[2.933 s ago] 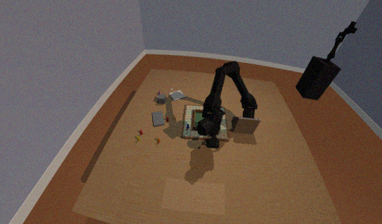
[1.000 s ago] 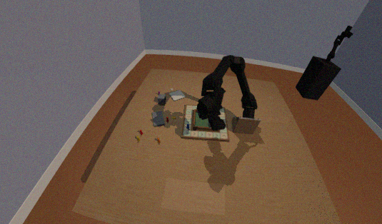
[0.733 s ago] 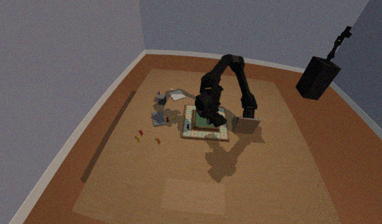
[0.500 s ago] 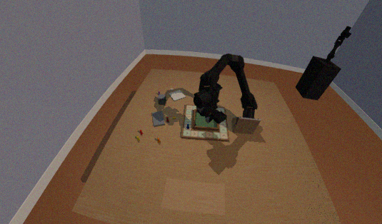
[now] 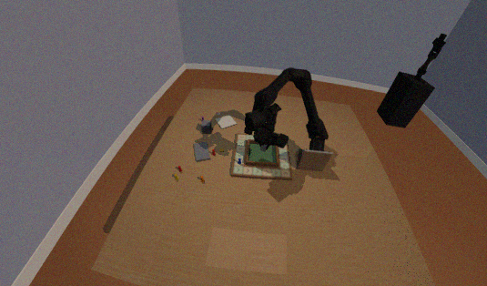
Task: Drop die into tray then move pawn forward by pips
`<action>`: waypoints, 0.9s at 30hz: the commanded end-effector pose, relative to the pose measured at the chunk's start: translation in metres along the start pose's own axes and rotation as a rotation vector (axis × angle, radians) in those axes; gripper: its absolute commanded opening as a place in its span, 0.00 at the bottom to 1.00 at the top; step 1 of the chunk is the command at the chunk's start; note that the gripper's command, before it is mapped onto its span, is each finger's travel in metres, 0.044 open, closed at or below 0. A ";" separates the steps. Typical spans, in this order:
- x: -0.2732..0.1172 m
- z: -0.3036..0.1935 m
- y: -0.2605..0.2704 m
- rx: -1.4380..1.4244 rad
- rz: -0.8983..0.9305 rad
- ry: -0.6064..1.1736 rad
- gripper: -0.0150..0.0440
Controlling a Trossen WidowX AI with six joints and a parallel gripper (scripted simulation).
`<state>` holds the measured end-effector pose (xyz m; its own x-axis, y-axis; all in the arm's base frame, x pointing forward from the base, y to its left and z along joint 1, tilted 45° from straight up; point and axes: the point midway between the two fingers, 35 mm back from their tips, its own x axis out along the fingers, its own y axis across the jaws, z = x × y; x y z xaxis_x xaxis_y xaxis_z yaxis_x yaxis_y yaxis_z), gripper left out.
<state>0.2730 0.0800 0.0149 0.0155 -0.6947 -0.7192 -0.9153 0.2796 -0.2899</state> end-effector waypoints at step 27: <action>0.024 -0.042 -0.008 -0.410 0.143 -0.226 0.25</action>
<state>0.2665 0.0345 0.0278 -0.0581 -0.5718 -0.8184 -0.9983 0.0362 0.0456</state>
